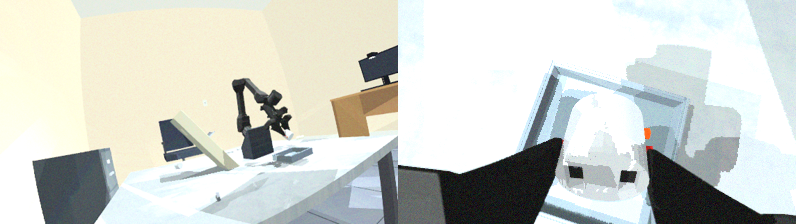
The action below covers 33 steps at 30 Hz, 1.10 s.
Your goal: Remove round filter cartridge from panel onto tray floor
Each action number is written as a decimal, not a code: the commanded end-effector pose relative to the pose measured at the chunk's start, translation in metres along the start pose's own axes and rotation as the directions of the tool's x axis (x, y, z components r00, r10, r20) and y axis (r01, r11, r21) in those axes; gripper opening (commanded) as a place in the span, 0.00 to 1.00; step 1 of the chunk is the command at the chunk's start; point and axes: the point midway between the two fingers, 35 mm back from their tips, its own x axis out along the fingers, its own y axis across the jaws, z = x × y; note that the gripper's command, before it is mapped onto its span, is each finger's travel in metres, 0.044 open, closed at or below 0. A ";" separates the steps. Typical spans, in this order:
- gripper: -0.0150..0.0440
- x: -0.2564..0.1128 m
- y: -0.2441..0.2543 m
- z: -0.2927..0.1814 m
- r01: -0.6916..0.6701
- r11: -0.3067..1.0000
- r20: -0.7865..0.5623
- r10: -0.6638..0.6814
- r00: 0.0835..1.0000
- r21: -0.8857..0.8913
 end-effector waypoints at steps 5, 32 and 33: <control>0.25 0.016 0.003 -0.007 -0.012 1.000 0.007 0.012 1.000 -0.014; 0.65 0.066 0.002 -0.037 -0.009 1.000 0.005 0.009 1.000 -0.020; 0.70 0.066 0.002 -0.037 -0.009 1.000 0.005 0.009 1.000 -0.020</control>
